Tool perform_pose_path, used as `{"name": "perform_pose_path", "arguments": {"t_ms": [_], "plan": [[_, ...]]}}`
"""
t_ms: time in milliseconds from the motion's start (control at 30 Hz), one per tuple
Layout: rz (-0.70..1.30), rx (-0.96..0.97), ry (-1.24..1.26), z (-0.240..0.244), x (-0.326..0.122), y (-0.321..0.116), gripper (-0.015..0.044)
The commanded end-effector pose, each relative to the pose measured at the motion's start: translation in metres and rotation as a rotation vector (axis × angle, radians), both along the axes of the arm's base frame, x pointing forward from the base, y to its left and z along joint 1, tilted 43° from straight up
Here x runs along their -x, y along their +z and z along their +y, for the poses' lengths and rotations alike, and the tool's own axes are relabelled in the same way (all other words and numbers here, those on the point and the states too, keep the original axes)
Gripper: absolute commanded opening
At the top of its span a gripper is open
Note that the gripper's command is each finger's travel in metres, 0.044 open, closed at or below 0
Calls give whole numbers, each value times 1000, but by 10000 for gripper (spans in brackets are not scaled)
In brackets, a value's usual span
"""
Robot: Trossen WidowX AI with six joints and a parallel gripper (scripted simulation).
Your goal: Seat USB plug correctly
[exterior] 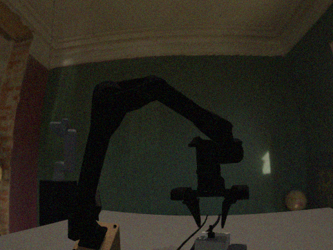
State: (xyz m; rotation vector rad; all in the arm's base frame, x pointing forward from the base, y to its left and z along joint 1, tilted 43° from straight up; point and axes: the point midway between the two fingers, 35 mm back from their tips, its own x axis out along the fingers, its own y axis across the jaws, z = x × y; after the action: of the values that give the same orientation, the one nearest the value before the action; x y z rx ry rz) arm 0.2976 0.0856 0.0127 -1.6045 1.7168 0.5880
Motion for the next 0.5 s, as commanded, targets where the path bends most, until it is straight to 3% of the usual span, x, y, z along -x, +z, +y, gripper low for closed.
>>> {"name": "perform_pose_path", "arguments": {"t_ms": [0, 200, 467], "plan": [[0, 0, 0, 0, 0, 0, 177], [0, 0, 0, 0, 0, 0, 20], [0, 0, 0, 0, 0, 0, 0]]}}
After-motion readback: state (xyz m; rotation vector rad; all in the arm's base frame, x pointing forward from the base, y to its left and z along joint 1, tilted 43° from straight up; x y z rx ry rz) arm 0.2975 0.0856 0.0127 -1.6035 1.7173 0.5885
